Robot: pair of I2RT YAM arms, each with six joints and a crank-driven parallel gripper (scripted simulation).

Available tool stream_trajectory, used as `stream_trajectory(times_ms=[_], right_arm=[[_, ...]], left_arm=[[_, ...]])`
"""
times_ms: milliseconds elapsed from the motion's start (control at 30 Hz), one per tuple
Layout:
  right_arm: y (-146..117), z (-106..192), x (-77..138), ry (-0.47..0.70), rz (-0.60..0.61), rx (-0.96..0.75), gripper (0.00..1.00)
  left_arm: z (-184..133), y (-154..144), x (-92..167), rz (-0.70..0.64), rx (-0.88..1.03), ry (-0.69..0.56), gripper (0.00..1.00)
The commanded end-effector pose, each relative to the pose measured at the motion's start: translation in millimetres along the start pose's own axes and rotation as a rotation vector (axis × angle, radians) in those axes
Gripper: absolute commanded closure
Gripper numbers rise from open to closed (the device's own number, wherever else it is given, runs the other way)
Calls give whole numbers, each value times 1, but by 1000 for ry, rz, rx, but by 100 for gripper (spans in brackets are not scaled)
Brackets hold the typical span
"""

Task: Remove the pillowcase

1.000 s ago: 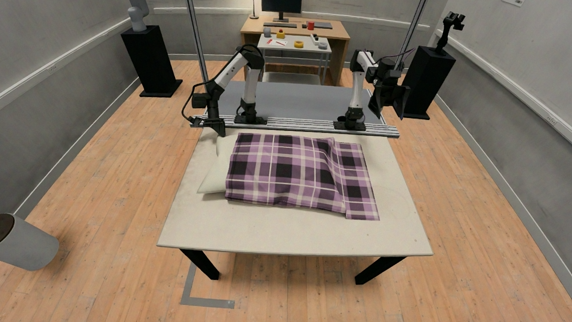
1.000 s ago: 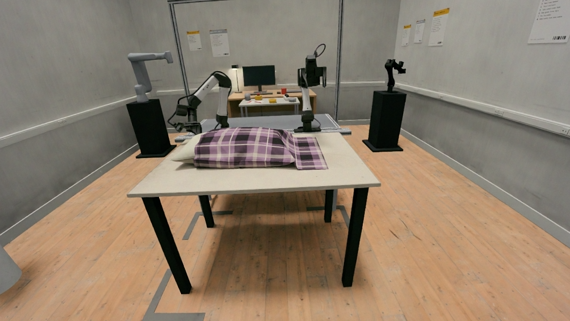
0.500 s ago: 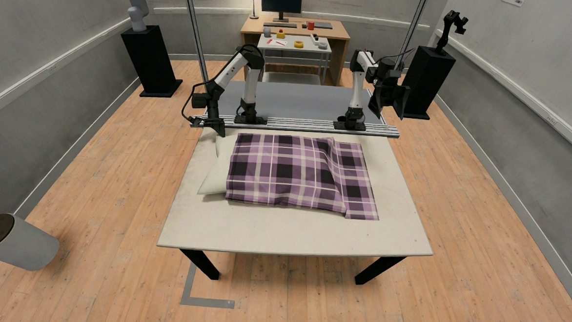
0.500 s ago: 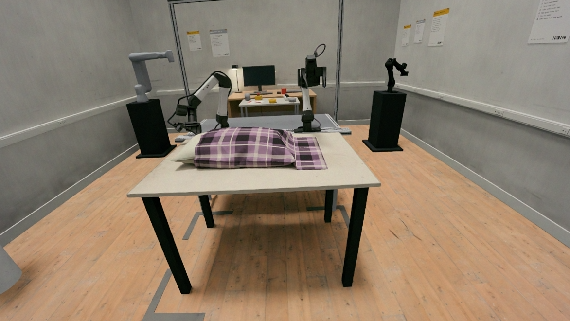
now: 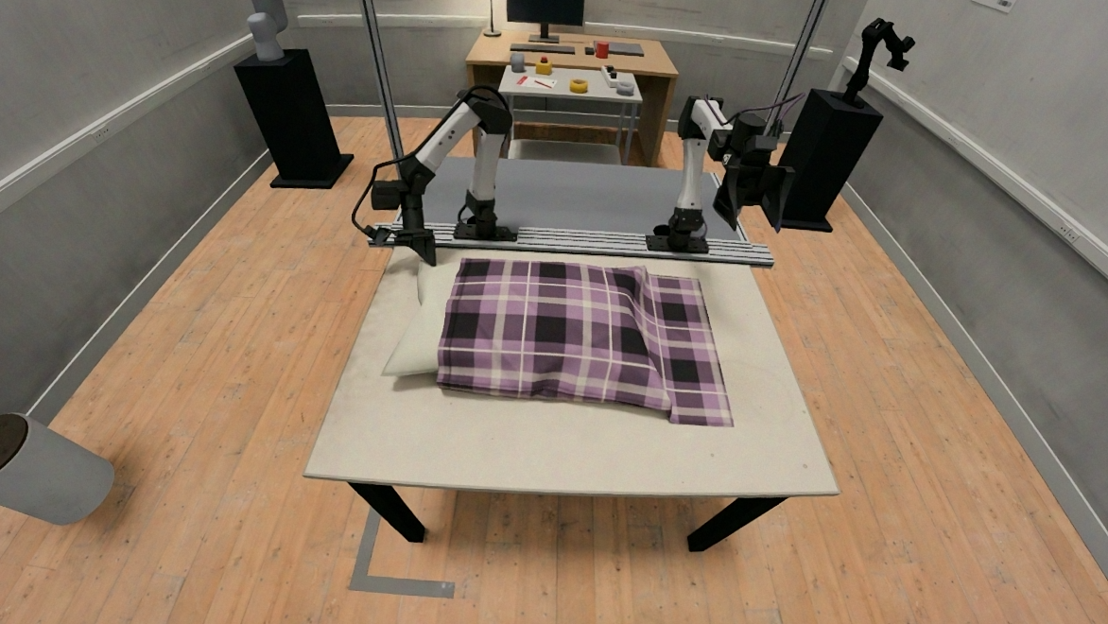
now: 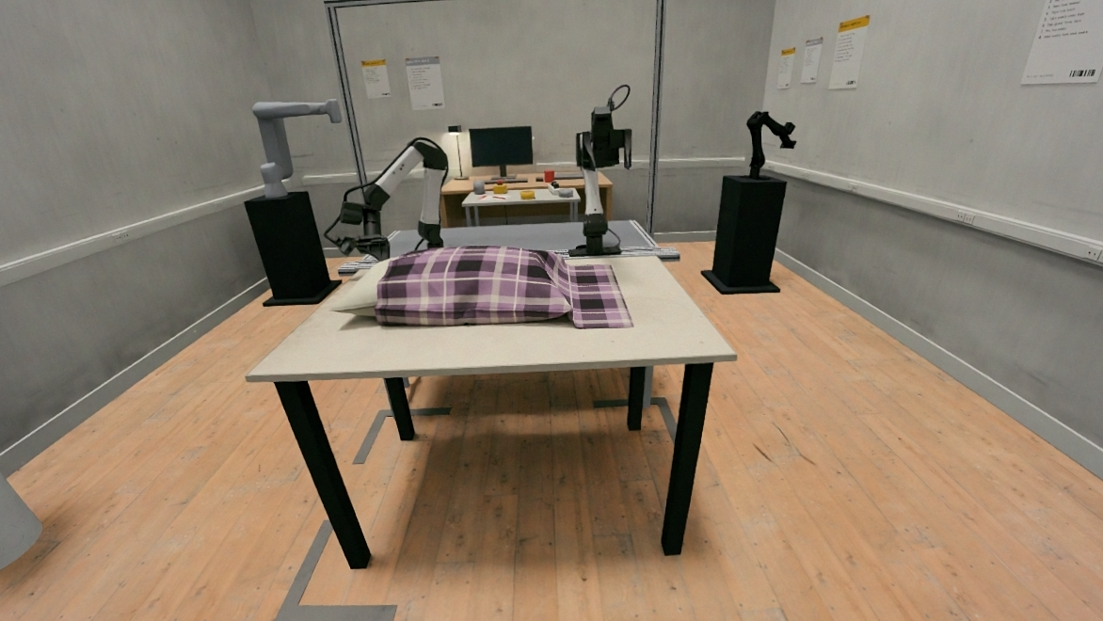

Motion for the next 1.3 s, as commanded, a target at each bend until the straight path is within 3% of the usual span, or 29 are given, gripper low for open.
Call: stream_trajectory(times_ms=[0,1267], right_arm=[[-1,-4,-6,-13,11,-19,96],[-1,-5,-6,-13,11,-18,99]], left_arm=[[-2,18,1,-60,-1,-2,0],[-2,18,1,-60,-1,-2,0]])
Point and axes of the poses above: on each arm, the point where the finger pads meet when closed, its own x axis back along the fingers, its own z axis across the jaws, y = z × x, the point moved 10 cm from there along x, back along the fingers, and after that the axes turned 8 degrees about x, right-handed, at the moved point
